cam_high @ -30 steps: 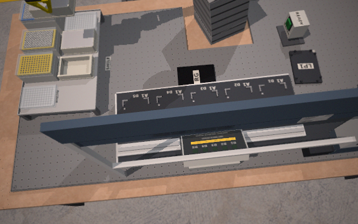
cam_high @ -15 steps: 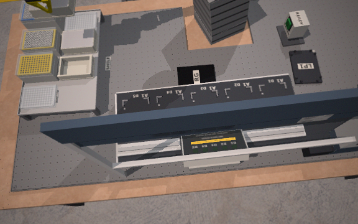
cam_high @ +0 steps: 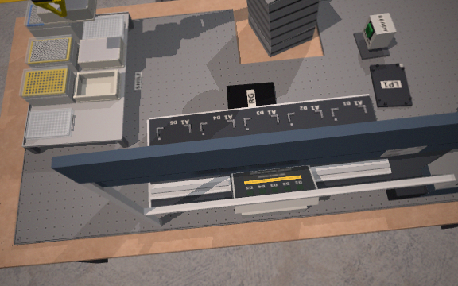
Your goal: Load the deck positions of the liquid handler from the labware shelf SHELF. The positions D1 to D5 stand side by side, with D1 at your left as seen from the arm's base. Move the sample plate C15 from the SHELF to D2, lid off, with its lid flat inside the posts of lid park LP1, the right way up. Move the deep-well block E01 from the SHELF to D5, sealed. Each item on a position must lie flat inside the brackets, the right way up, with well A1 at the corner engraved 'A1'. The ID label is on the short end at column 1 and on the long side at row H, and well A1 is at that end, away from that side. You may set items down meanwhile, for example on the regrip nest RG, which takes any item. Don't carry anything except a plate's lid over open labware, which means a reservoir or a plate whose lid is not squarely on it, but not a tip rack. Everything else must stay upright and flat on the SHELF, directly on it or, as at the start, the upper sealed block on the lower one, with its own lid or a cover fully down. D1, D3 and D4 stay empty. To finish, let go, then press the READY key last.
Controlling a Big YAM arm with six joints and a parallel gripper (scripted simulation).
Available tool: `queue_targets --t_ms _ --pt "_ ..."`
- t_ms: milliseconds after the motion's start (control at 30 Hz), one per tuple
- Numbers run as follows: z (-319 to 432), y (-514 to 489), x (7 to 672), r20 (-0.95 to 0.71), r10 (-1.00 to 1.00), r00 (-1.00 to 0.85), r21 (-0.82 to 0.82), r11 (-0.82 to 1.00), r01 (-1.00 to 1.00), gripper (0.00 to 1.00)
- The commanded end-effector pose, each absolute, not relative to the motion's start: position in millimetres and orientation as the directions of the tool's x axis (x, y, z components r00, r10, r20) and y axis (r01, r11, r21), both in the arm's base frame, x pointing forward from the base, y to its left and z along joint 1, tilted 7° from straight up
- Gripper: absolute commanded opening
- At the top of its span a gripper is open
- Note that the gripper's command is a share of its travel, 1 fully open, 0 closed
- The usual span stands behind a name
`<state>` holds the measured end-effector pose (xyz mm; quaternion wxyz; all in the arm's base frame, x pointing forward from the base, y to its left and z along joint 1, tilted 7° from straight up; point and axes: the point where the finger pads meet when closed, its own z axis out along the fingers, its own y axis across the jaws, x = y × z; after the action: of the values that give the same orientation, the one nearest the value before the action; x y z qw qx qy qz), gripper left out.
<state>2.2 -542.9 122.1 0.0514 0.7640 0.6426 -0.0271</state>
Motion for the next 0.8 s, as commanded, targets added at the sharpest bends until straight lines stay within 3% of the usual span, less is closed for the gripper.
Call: queue_targets --t_ms 0,767 --pt "162 -559 -7 -0.195 0.964 0.179 0.058 -0.171 0.984 0.0" --pt "132 -466 17 -0.164 0.971 0.175 0.055 -0.168 0.984 0.0"
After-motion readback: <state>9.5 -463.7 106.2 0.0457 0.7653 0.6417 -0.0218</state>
